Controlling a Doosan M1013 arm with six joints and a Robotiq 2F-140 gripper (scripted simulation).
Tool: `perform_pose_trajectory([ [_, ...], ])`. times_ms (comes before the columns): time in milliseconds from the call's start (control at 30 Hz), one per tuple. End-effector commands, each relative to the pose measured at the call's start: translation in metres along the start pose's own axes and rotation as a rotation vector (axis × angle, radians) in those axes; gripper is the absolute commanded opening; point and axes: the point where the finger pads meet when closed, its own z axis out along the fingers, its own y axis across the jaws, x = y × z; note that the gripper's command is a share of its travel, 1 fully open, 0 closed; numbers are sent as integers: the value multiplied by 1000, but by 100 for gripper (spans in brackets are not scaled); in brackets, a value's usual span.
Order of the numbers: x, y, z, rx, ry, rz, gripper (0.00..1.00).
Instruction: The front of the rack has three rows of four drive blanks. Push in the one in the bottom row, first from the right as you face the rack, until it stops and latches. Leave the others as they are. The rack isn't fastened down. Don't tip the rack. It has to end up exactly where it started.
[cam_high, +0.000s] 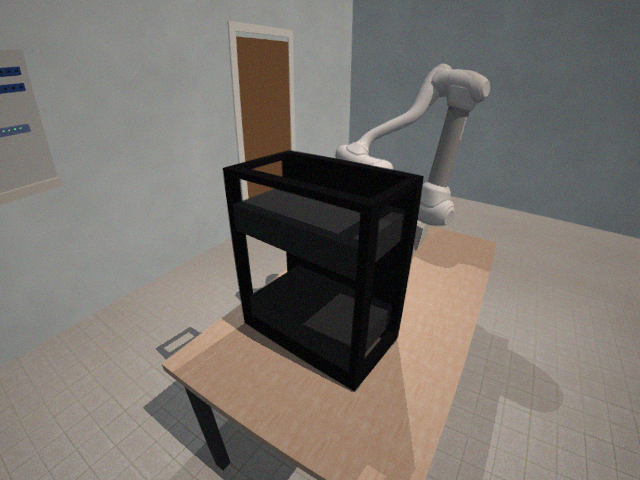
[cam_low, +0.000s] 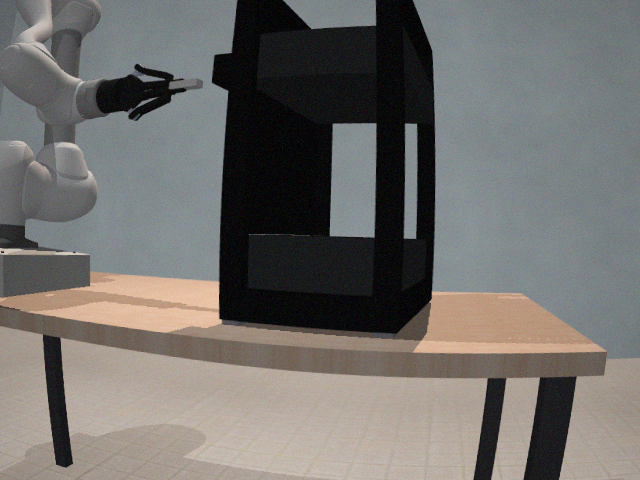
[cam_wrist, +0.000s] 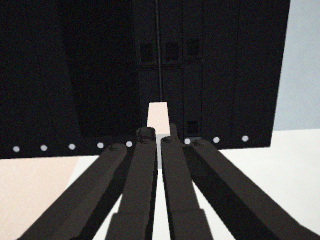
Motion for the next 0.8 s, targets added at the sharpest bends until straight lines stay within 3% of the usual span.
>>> perform_pose_trajectory([
  [0,0,0,0,0,0,0,0],
  [500,-4,-2,3,0,0,0,0],
  [767,-22,-11,21,0,0,0,0],
])
